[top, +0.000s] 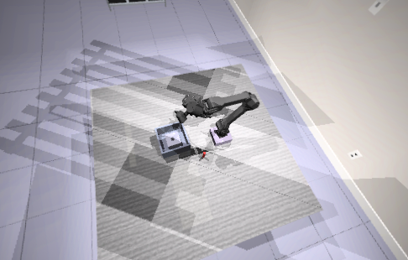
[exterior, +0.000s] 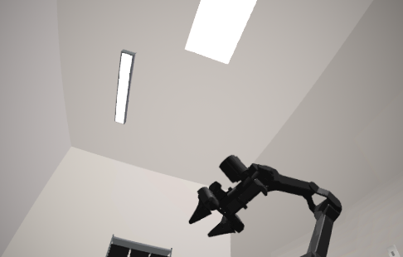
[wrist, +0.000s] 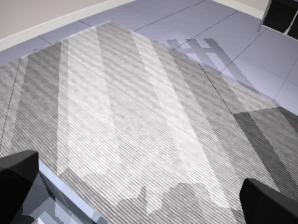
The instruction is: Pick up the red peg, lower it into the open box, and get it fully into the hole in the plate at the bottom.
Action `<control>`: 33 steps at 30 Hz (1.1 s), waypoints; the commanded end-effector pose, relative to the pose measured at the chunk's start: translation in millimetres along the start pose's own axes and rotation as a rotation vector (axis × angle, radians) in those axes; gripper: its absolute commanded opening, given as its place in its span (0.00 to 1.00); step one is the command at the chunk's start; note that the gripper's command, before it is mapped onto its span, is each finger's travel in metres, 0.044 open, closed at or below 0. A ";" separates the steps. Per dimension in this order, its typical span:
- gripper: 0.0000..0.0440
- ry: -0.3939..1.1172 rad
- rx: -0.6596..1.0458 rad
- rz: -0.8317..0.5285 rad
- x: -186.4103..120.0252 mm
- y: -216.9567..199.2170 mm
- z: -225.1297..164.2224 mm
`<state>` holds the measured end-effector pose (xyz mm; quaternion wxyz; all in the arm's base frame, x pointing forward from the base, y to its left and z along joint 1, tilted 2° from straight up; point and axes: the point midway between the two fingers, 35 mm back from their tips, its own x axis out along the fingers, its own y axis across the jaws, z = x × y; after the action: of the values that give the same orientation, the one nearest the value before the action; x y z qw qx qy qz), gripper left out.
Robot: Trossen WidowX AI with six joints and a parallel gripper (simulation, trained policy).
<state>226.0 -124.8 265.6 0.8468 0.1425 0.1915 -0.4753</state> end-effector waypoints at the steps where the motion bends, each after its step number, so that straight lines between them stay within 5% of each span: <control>1: 1.00 0.098 -0.061 0.049 -3.9 18.3 -20.0; 15: 1.00 0.519 -0.247 0.139 -46.9 64.9 -116.0; 33: 1.00 0.875 -0.364 0.013 -110.4 68.1 -218.4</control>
<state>197.7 77.0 135.5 0.7156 0.1819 0.5941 -0.3193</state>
